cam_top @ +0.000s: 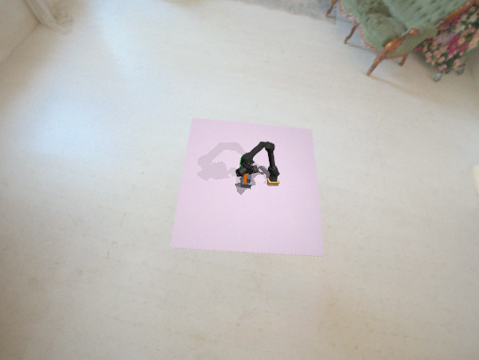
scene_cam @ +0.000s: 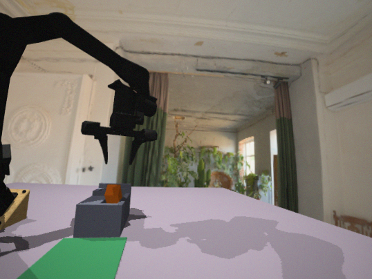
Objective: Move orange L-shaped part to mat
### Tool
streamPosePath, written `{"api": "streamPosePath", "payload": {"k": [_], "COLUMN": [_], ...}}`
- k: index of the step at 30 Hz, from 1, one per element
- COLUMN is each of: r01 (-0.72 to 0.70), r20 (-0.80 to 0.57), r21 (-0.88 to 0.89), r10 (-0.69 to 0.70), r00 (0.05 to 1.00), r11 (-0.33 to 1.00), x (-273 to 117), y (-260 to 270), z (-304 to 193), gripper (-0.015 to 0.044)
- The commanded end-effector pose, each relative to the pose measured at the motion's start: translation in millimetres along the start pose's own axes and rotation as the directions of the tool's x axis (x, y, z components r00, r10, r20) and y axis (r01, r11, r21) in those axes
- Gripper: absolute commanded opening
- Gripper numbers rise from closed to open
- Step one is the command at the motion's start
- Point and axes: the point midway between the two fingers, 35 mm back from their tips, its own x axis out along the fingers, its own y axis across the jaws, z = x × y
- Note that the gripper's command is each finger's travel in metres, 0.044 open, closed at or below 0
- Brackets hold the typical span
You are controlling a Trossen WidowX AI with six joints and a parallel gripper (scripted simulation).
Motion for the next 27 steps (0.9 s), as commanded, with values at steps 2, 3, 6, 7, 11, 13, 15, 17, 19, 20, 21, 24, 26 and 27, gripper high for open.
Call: {"api": "streamPosePath", "payload": {"k": [2, 3, 6, 7, 11, 13, 15, 17, 19, 20, 21, 24, 26, 27], "r01": [0.006, 0.006, 0.006, 0.006, 0.006, 0.006, 0.006, 0.006, 0.006, 0.006, 0.005, 0.005, 0.005, 0.005], "r20": [0.009, 0.009, 0.009, 0.009, 0.009, 0.01, 0.01, 0.01, 0.01, 0.01, 0.01, 0.01, 0.01, 0.01], "r21": [0.312, 0.312, 0.312, 0.312, 0.312, 0.312, 0.312, 0.312, 0.312, 0.312, 0.312, 0.312, 0.313, 0.313], "r10": [-0.01, -0.01, -0.01, -0.01, -0.009, -0.009, -0.009, -0.009, -0.009, -0.009, -0.009, -0.009, -0.009, -0.009], "r00": [1.0, 1.0, 1.0, 1.0, 1.0, 1.0, 1.0, 1.0, 1.0, 1.0, 1.0, 1.0, 1.0, 1.0], "r11": [0.95, 0.95, 0.95, 0.95, 0.95, 0.95, 0.95, 0.95, 0.95, 0.95, 0.95, 0.95, 0.95, 0.95], "x": [1.2, 1.2, 1.2, 2.2, 14.4, 23.8, 31.0, 32.2, 33.6, 34.6, 35.9, 40.6, 43.8, 45.5], "y": [-5.7, -5.7, -5.7, -5.7, -5.4, -5.6, -5.9, -6.0, -5.9, -5.8, -5.7, -5.4, -5.3, -5.2], "z": [17.6, 17.6, 17.6, 17.6, 17.8, 17.9, 18.1, 18.1, 18.1, 18.1, 18.1, 18.1, 18.2, 18.2], "gripper": [0.028, 0.028, 0.028, 0.028, 0.028, 0.028, 0.028, 0.028, 0.028, 0.028, 0.028, 0.028, 0.028, 0.028]}}
